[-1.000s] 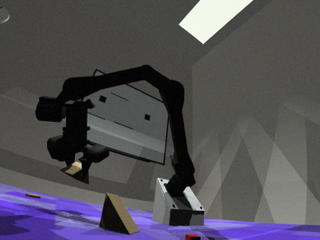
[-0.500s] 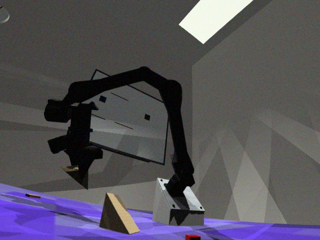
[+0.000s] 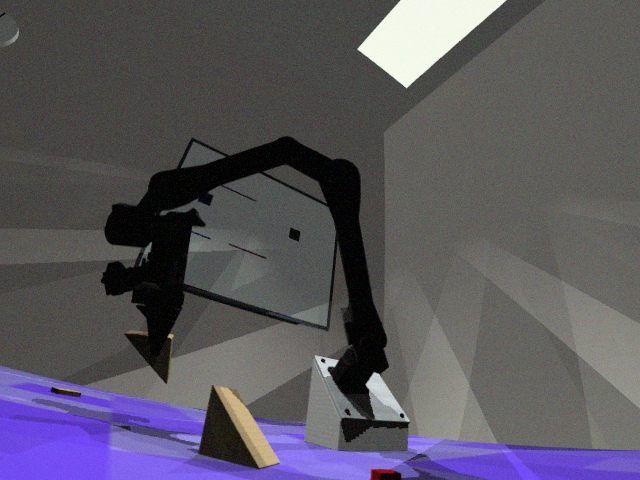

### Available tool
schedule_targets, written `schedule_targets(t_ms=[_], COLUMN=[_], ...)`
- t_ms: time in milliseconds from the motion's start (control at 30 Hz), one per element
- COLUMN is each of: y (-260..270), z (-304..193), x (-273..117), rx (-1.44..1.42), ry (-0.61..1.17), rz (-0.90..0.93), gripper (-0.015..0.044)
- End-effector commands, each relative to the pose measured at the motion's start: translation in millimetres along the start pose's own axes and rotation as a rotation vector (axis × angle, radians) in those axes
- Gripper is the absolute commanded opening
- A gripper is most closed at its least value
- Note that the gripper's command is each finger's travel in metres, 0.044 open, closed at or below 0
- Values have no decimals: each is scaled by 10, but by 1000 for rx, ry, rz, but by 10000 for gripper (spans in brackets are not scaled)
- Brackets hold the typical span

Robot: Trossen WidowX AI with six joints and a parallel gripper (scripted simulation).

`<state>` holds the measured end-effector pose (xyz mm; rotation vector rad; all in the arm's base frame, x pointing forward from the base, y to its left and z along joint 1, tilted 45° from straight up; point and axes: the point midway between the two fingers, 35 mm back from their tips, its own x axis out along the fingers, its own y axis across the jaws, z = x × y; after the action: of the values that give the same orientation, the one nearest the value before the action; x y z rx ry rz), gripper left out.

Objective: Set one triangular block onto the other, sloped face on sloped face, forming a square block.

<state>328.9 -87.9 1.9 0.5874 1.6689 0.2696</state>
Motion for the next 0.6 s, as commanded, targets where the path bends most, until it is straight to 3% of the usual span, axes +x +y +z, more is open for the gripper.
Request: schedule_targets(t_ms=[0,567], y=[-16,-69], z=[-7,-12], x=[-1,-74], rx=[140,676], ry=[-20,-53], rz=[55,284], gripper=[0,0])
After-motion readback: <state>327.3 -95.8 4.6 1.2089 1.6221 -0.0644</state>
